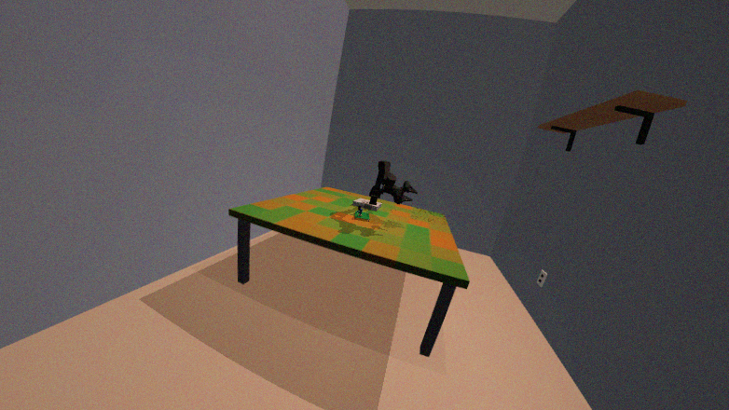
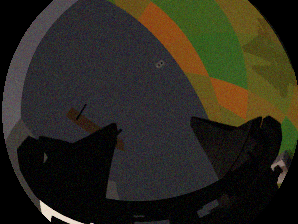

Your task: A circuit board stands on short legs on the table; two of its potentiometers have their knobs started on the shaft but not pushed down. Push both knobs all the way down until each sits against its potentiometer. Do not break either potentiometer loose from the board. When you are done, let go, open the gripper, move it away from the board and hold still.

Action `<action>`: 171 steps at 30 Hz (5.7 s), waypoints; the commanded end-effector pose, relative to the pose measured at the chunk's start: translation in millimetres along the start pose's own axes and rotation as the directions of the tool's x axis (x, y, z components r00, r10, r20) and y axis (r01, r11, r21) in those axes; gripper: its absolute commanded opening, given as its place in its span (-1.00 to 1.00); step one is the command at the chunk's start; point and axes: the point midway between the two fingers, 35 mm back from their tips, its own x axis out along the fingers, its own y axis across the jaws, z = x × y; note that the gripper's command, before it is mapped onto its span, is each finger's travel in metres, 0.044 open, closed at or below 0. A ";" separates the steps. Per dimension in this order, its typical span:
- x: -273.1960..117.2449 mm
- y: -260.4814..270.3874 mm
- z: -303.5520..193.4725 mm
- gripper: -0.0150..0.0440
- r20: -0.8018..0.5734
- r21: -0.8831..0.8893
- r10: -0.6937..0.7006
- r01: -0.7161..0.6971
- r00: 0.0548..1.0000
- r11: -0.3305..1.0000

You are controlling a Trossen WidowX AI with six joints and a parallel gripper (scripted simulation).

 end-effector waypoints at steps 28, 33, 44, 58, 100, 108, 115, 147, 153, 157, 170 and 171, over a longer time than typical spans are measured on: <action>-104.9 -30.1 55.8 -0.49 0.601 -0.309 -0.079 0.322 0.795 0.895; -128.4 -43.4 59.0 -0.49 0.679 -0.305 -0.136 0.446 0.721 0.842; -180.7 -78.6 54.6 -0.49 0.789 -0.236 -0.295 0.709 0.539 0.664; -244.2 -129.4 25.5 -0.49 0.795 -0.136 -0.529 0.937 0.296 0.321; -294.4 -200.2 -4.5 -0.49 0.666 -0.176 -0.742 0.983 0.082 -0.049; -293.6 -207.1 1.4 -0.49 0.666 -0.176 -0.742 0.983 0.082 -0.049; -293.6 -207.0 1.3 -0.49 0.666 -0.176 -0.742 0.983 0.082 -0.049; -293.1 -211.6 5.4 -0.49 0.666 -0.176 -0.742 0.983 0.082 -0.049; -293.2 -210.2 4.1 -0.49 0.666 -0.176 -0.742 0.983 0.082 -0.049; -293.3 -210.1 4.0 -0.49 0.666 -0.176 -0.742 0.983 0.082 -0.049; -293.1 -211.6 5.4 -0.49 0.666 -0.176 -0.742 0.983 0.082 -0.049; -293.1 -211.6 5.4 -0.49 0.666 -0.176 -0.742 0.983 0.082 -0.049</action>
